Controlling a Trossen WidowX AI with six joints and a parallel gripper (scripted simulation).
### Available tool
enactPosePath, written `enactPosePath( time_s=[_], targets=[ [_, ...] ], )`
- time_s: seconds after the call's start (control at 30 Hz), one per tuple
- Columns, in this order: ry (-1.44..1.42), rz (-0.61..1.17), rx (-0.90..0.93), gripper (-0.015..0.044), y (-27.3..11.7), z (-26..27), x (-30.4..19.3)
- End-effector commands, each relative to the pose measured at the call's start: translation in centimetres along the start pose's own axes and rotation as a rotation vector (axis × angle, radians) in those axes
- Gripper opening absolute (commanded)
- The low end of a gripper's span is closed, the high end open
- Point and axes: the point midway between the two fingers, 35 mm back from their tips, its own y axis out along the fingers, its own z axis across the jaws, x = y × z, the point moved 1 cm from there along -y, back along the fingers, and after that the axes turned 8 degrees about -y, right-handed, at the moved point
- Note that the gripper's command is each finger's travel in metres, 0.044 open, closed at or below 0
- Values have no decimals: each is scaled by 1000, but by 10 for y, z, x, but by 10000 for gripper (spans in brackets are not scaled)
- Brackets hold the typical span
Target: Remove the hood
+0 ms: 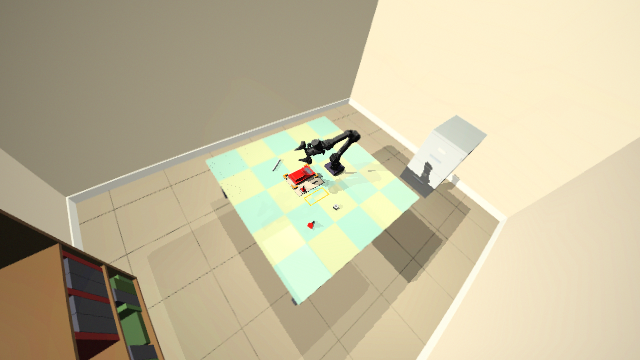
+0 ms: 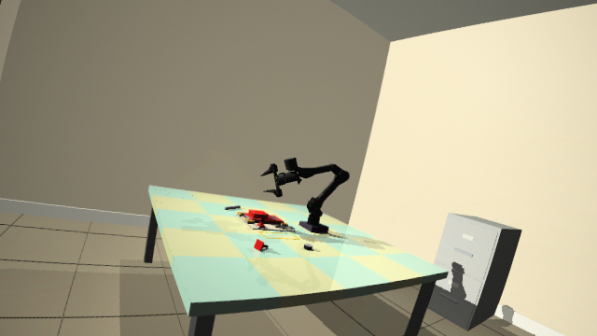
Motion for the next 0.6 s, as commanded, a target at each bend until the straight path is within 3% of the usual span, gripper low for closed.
enactPosePath(
  time_s=[0.0, 0.3, 0.57],
  targets=[
    [-772, 146, -290, 440, 24, -12, -24],
    [-1403, 453, -489, 440, 37, -31, -40],
    [-1740, 740, -567, 440, 40, -44, -47]
  ],
)
